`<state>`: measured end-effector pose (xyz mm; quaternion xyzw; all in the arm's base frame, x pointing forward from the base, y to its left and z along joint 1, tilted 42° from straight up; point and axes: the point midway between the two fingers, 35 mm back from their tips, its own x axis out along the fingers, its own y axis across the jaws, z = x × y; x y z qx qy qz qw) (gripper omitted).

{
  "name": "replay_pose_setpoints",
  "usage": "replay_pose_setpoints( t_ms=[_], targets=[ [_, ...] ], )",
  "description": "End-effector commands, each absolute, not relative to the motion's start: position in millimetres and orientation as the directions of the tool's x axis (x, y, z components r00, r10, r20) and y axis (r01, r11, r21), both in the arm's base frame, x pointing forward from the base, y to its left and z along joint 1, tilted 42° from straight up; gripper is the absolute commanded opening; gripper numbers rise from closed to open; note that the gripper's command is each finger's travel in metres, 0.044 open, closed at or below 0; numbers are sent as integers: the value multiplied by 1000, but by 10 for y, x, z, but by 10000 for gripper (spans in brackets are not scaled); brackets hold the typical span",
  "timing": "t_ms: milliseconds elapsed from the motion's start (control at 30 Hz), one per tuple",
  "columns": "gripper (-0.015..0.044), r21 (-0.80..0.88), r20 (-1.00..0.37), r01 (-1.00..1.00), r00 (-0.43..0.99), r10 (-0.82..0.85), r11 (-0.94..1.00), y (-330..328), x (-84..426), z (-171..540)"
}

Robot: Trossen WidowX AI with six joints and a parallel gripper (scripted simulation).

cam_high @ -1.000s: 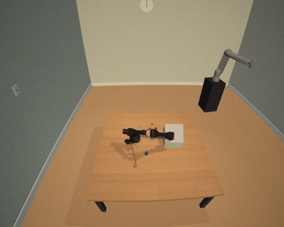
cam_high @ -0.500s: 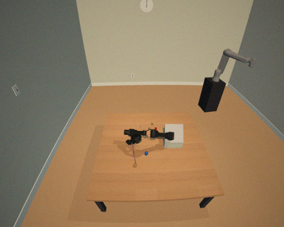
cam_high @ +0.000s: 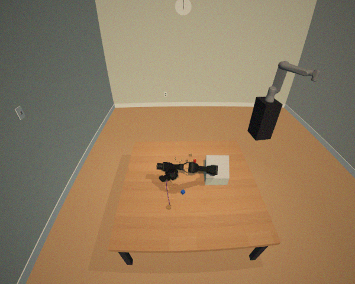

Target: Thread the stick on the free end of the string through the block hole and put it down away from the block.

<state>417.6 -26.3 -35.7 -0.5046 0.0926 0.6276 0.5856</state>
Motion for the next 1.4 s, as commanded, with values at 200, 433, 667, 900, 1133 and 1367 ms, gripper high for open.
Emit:
replay_pose_setpoints(
  t_ms=[200,433,667,900,1133,1367],
  targets=[
    [0,-470,-742,-832,192,642,-295,-194,4075,-430],
    [0,-470,-742,-832,192,642,-295,-150,4011,-481],
    [0,-470,-742,-832,191,643,-295,-126,3977,-505],
    [0,-469,-742,-832,191,642,-295,-75,3949,-467],
    [0,-469,-742,-832,190,642,-295,-6,3909,-418],
    [0,-469,-742,-833,190,643,-295,61,3866,-370]
  ],
)
